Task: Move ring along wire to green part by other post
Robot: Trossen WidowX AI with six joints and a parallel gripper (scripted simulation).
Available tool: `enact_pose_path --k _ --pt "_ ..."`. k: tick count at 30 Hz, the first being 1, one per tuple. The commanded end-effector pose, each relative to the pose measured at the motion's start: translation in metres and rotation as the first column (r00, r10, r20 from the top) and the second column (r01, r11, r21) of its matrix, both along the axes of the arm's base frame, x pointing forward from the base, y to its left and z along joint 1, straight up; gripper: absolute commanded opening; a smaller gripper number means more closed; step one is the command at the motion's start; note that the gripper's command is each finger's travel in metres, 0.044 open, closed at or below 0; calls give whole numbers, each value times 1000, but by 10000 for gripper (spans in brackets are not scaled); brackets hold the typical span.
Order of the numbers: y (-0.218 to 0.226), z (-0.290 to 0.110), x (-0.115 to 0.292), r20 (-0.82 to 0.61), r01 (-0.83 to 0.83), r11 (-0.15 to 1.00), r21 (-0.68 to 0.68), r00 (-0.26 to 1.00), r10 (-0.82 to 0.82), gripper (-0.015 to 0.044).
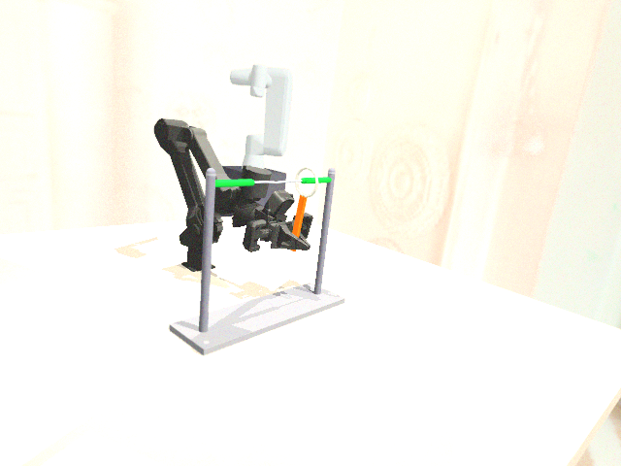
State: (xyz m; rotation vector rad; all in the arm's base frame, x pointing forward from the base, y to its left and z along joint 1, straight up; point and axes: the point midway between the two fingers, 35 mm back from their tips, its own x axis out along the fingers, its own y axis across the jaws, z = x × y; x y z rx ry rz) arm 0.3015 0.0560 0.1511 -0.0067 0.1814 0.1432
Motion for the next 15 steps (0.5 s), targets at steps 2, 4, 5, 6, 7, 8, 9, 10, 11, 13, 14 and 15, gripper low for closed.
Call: enact_pose_path --k 2,4,5,6,7,8,9,10,11,13,14,15 --pt "4 3 -6 -43 3 1000 1 999 -3 -150" --pt "7 3 -8 -51 1 1000 0 999 -1 -150" --pt "7 3 -8 -51 0 1000 1 999 0 -150" --pt "7 3 -8 -51 0 1000 1 999 0 -150" --pt "7 2 -8 -51 0 1000 1 999 0 -150" --pt "7 2 -8 -51 0 1000 1 999 0 -150" --pt "7 1 -8 -51 0 1000 1 999 0 -150" --pt "7 -1 -8 -51 0 1000 1 999 0 -150" --pt "7 -2 -7 -51 0 1000 1 999 0 -150" --pt "7 -5 -7 -51 0 1000 1 999 0 -150" --pt "8 -7 -7 -51 0 1000 1 999 0 -150" --pt "8 -8 -7 -51 0 1000 1 999 0 -150"
